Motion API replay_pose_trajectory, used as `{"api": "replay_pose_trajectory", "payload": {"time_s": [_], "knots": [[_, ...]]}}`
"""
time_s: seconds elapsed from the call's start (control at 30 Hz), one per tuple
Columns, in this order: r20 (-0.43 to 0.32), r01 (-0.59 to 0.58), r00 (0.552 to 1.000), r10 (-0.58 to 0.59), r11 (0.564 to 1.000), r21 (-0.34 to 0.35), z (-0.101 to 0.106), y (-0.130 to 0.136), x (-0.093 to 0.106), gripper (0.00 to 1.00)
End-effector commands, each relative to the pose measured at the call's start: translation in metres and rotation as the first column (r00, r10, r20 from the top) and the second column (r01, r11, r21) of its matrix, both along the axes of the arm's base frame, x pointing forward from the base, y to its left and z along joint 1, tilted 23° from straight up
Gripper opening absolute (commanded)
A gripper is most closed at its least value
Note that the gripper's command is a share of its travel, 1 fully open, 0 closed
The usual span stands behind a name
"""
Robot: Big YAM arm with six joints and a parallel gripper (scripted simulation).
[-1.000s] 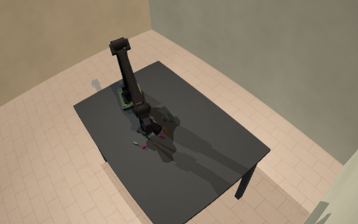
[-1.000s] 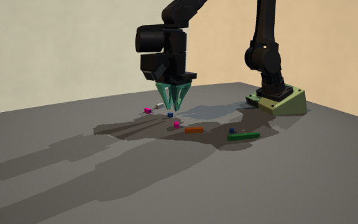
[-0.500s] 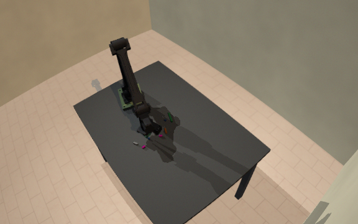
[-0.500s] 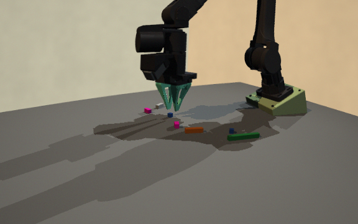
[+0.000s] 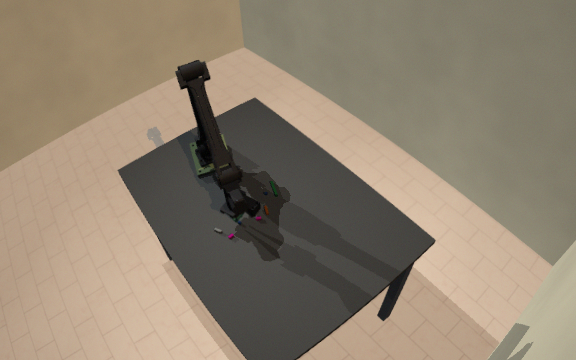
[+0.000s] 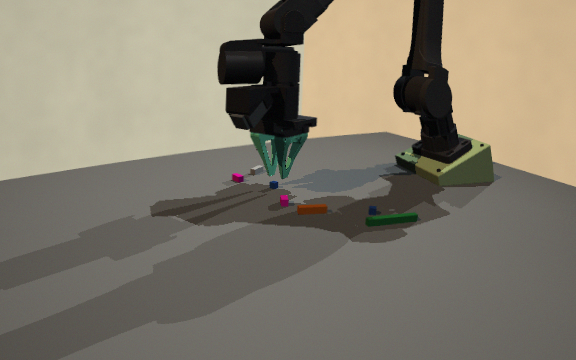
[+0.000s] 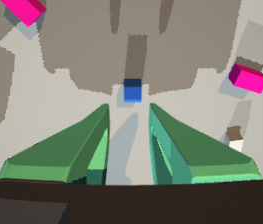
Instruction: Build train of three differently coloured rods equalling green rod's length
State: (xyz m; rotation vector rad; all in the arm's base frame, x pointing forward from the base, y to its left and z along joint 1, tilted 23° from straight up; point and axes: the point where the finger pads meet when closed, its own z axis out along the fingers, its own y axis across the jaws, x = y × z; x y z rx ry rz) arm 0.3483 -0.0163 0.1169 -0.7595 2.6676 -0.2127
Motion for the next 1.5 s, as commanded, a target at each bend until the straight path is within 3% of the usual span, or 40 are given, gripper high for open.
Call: {"api": "replay_pose_trajectory", "payload": {"time_s": [0.0,0.37,0.47,0.67,1.47], "knots": [[0.059,-0.011,0.998,0.011,1.000,-0.002,0.022,0.000,0.023,0.23],[0.013,-0.009,1.000,0.009,1.000,-0.001,-0.007,-0.002,0.010,0.23],[0.037,-0.009,0.999,0.009,1.000,-0.002,0.000,-0.002,0.010,0.23],[0.013,-0.007,1.000,0.007,1.000,-0.001,-0.013,-0.003,0.012,0.23],[0.018,-0.006,1.000,0.006,1.000,-0.001,-0.010,-0.003,0.011,0.23]]}}
